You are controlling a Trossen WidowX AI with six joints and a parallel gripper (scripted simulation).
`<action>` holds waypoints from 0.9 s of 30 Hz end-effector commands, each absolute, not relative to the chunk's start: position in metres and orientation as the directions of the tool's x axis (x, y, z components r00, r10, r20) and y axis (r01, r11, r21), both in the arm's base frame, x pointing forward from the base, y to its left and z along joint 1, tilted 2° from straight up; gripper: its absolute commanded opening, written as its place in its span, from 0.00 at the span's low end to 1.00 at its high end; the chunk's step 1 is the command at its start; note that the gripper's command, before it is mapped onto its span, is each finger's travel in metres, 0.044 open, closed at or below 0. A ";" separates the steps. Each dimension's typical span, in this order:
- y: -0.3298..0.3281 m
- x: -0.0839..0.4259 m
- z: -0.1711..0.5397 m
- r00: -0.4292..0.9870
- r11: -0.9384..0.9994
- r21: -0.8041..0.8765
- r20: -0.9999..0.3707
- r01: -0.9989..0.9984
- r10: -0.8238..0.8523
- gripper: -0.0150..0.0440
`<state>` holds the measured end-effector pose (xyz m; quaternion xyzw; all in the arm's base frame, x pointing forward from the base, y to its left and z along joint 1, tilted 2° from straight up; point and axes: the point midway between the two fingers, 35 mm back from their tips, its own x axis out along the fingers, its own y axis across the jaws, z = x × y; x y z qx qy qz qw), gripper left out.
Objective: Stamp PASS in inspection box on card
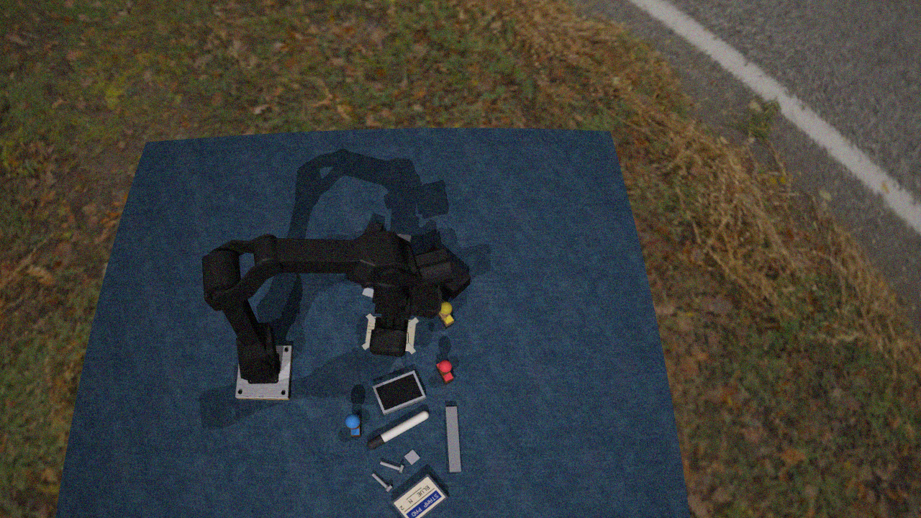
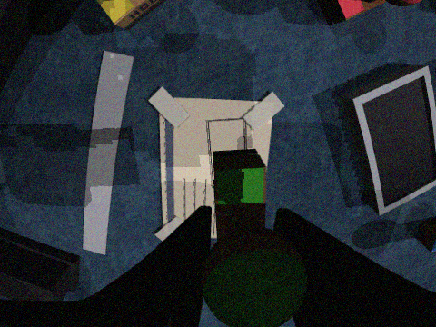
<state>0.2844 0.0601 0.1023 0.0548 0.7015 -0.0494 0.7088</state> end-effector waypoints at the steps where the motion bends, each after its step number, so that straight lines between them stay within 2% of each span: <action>1: 0.059 0.284 0.111 0.016 0.989 0.008 -1.000 0.146 0.006 0.25; 9: 0.052 0.289 0.117 0.017 0.989 0.007 -1.000 0.146 0.005 0.25; 27: -0.046 0.333 0.118 0.021 0.990 -0.001 -1.000 0.144 -0.004 0.25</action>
